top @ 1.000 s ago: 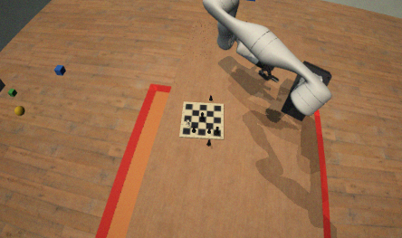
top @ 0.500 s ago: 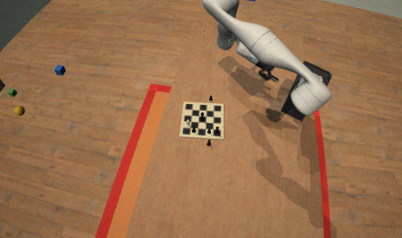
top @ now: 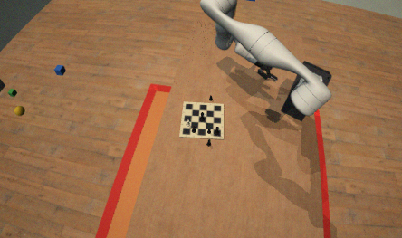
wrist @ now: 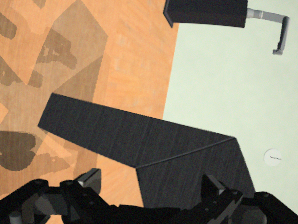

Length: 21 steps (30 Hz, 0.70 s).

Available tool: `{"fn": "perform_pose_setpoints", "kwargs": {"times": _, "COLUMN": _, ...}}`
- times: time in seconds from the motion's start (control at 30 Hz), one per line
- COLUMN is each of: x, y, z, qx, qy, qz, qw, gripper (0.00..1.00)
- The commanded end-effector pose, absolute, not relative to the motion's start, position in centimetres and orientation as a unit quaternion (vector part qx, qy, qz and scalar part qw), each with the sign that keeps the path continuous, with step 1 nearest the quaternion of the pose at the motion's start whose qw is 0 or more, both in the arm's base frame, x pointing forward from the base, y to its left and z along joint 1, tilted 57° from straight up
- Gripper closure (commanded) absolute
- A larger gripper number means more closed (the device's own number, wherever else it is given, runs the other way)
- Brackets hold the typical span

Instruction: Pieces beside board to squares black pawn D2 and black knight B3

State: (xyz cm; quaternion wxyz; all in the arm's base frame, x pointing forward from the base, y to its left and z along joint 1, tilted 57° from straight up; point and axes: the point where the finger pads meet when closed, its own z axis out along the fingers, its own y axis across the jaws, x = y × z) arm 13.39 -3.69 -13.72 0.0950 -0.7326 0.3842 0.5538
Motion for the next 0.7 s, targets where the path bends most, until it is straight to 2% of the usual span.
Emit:
{"fn": "perform_pose_setpoints", "kwargs": {"times": 0.0, "x": 13.8, "y": -4.1, "z": -13.5, "qx": -0.734, "qy": 0.391, "qz": 0.549, "qw": 0.085, "gripper": 0.0}}
{"fn": "perform_pose_setpoints", "kwargs": {"times": 0.27, "x": 14.6, "y": -4.8, "z": -13.2, "qx": -0.728, "qy": 0.418, "qz": 0.541, "qw": 0.054, "gripper": 0.0}}
{"fn": "perform_pose_setpoints", "kwargs": {"times": 0.67, "x": 17.3, "y": -6.7, "z": -11.8, "qx": -0.704, "qy": 0.5, "qz": 0.503, "qw": -0.032, "gripper": 0.0}}
